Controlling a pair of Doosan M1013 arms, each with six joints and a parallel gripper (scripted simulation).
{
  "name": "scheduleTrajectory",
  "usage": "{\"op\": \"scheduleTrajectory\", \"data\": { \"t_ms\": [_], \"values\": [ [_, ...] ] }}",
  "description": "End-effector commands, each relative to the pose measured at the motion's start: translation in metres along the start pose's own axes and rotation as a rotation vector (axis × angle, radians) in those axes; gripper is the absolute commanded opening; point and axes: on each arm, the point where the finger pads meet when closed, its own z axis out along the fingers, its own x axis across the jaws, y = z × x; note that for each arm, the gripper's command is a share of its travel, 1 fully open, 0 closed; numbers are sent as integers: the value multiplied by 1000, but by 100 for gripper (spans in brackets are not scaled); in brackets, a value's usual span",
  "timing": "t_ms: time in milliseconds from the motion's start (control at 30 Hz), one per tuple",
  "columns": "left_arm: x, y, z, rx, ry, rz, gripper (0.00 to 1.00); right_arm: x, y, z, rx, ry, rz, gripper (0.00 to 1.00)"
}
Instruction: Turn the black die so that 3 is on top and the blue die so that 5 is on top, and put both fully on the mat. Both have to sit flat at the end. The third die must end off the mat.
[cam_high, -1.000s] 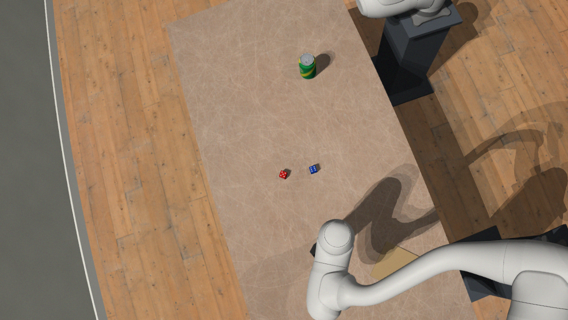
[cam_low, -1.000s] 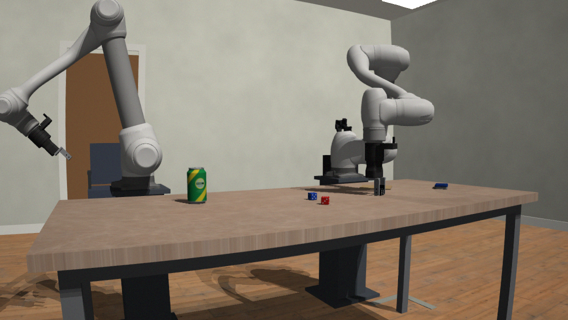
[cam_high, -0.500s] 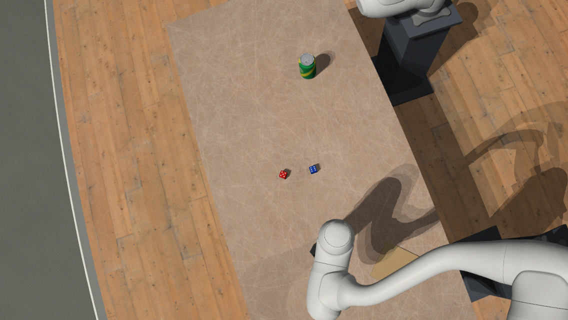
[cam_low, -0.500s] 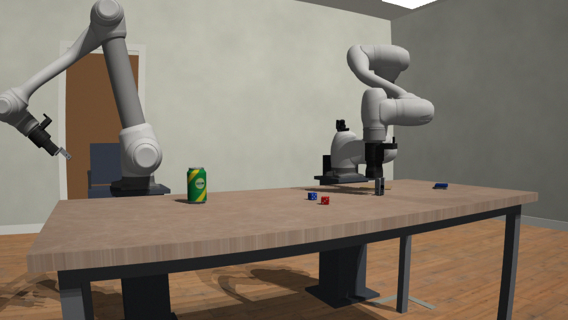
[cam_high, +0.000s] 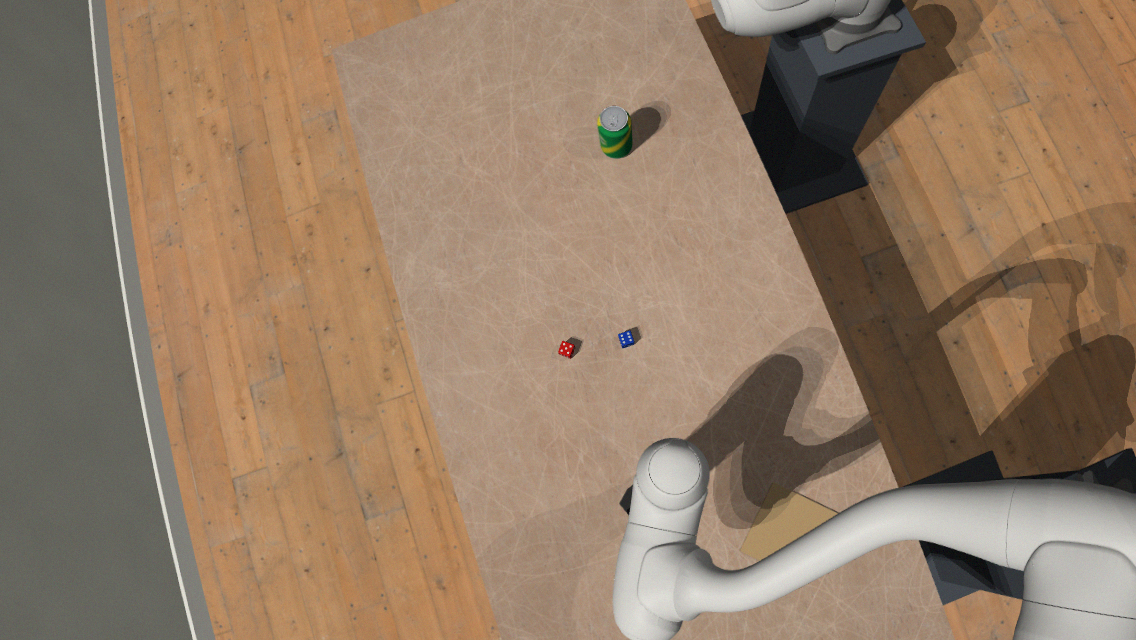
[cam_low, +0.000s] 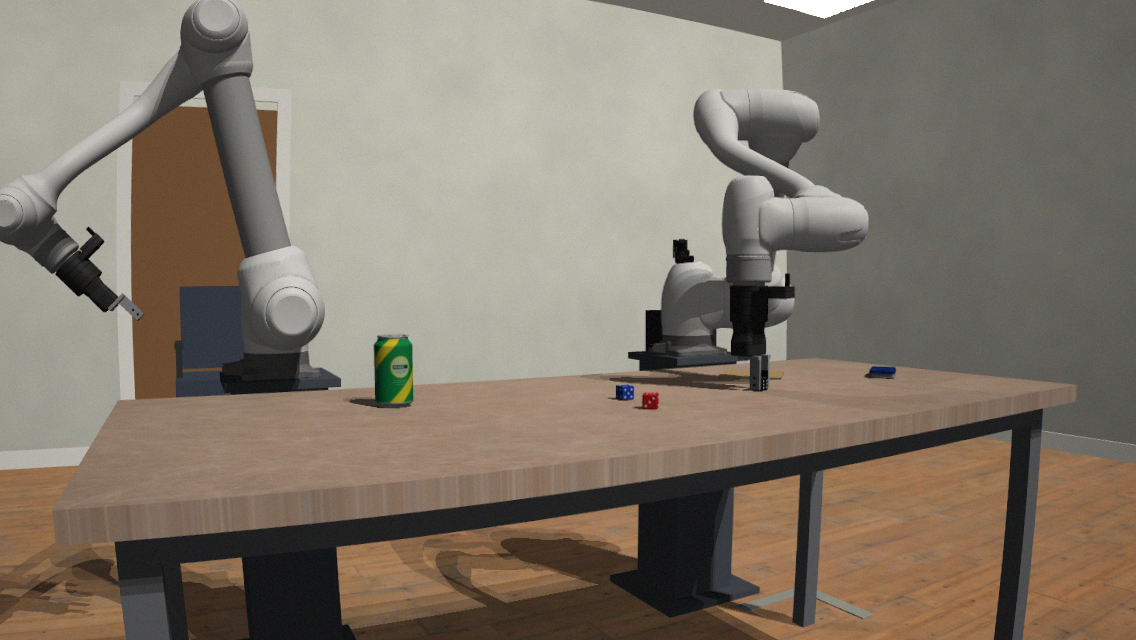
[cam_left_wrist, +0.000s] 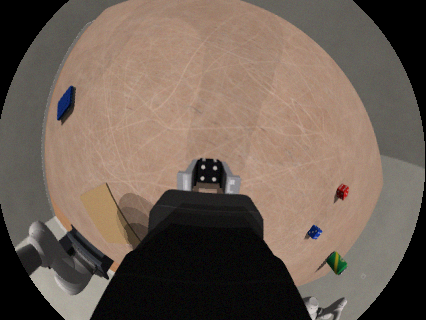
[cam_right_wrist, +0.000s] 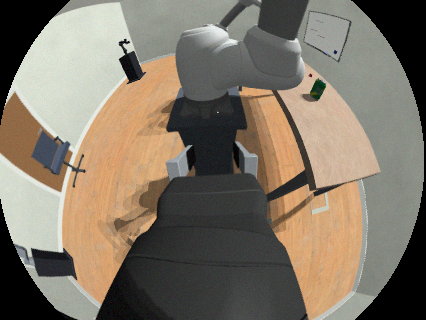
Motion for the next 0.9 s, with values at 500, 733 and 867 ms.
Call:
{"op": "scheduleTrajectory", "data": {
  "t_ms": [500, 733, 867],
  "values": [
    [0, 0, -34, 1, 1, 0, 49, 0, 0, 0, -1, 0, 0, 100],
    [0, 0, -85, 1, 1, 0, 49, 0, 0, 0, -1, 0, 0, 100],
    [0, 0, -100, 1, 1, 0, 49, 0, 0, 0, -1, 0, 0, 100]
  ]
}}
